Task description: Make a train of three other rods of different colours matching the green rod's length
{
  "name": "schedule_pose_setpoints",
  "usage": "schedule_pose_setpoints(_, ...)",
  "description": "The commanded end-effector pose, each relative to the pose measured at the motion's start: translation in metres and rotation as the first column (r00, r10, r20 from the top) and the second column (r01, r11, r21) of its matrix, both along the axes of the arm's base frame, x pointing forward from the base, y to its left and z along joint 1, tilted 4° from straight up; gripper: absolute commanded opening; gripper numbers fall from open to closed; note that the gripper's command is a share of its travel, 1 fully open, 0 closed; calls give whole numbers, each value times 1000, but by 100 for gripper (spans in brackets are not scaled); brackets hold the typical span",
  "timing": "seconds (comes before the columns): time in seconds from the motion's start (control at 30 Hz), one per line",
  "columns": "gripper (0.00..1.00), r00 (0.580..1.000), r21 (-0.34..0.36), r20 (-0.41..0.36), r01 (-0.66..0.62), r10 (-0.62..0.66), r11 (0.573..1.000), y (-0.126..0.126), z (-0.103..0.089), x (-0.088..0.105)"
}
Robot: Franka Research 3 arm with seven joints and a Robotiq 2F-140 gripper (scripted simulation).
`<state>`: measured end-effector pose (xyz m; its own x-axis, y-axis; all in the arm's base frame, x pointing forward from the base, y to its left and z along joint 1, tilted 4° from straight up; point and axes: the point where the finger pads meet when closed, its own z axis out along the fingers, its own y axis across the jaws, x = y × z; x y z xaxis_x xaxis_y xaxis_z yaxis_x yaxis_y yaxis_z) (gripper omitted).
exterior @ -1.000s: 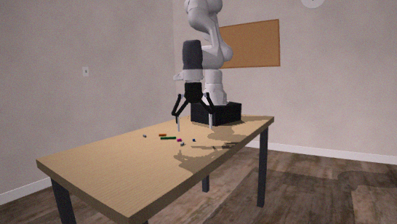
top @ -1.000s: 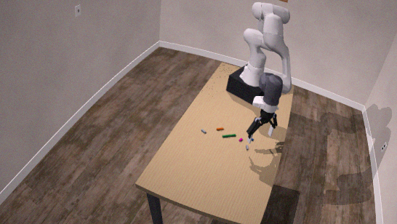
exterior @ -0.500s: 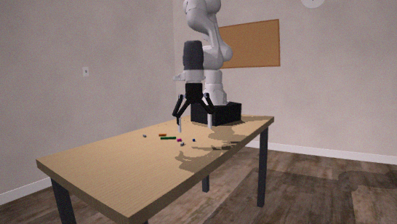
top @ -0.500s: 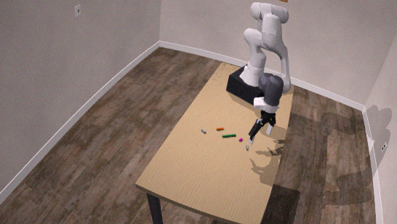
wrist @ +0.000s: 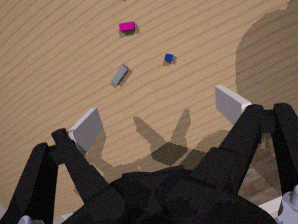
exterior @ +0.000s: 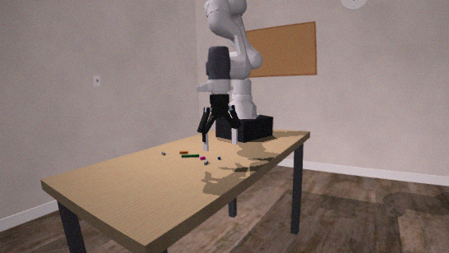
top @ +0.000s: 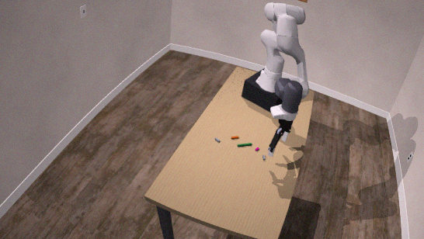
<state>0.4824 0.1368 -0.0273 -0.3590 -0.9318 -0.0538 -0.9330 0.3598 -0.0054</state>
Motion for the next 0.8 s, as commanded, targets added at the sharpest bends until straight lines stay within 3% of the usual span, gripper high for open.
schedule_pose_setpoints(0.0, 100, 986, 5, -1, -167, 167, 986, 0, 0, 0)
schedule_pose_setpoints(0.13, 100, 979, 4, 1, -204, 204, 979, 0, 0, 0)
schedule_pose_setpoints(0.63, 100, 867, -6, 17, -498, 498, 867, 0, 0, 0)
schedule_pose_setpoints(0.7, 100, 867, -6, 17, -498, 498, 867, 0, 0, 0)
schedule_pose_setpoints(0.77, 100, 831, -10, 20, -556, 556, 831, 0, 0, 0)
